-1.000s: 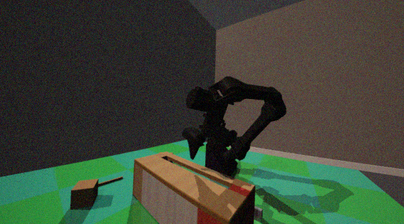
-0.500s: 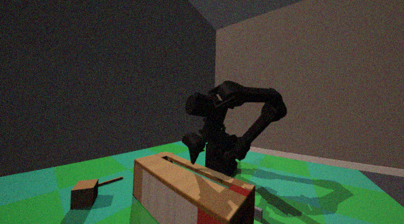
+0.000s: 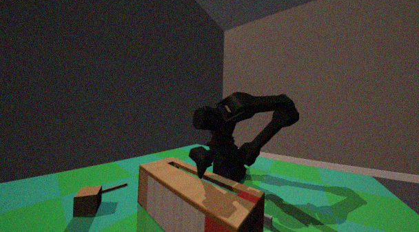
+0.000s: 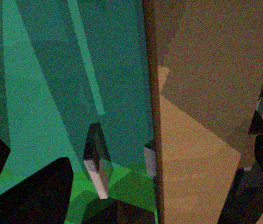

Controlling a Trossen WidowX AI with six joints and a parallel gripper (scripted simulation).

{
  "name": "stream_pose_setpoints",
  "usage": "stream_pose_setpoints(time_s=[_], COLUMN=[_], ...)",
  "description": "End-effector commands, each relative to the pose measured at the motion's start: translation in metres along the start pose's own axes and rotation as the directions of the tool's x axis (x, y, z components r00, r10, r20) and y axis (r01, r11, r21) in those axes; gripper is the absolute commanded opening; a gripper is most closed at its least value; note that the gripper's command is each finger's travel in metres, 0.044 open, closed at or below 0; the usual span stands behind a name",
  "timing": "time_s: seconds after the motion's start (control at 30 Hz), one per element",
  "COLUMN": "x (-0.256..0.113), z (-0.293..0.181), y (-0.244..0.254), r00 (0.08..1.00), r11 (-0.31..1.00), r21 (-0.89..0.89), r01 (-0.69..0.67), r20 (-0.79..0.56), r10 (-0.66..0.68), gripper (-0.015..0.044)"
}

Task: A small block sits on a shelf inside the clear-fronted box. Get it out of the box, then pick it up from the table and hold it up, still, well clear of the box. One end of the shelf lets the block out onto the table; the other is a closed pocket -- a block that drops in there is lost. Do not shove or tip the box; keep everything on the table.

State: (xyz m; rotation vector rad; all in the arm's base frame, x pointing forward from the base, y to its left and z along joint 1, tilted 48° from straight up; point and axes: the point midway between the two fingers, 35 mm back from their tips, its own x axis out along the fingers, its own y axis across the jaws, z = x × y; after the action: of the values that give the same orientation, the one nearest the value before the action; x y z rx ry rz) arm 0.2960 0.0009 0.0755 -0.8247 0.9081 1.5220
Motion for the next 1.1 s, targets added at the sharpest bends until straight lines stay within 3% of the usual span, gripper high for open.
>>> stream_pose_setpoints(time_s=[0.0,0.73,1.07], x=[0.006,0.037,0.039], z=[0.004,0.020,0.000], y=[0.001,0.005,0.005], r00=[1.000,1.000,1.000], r11=[1.000,1.000,1.000], r21=[0.003,0.002,0.005], r01=[0.005,0.004,-0.002], r20=[0.002,0.006,0.002], r10=[-0.005,-0.004,0.002], gripper=[0.0400,0.0400,0.0400])
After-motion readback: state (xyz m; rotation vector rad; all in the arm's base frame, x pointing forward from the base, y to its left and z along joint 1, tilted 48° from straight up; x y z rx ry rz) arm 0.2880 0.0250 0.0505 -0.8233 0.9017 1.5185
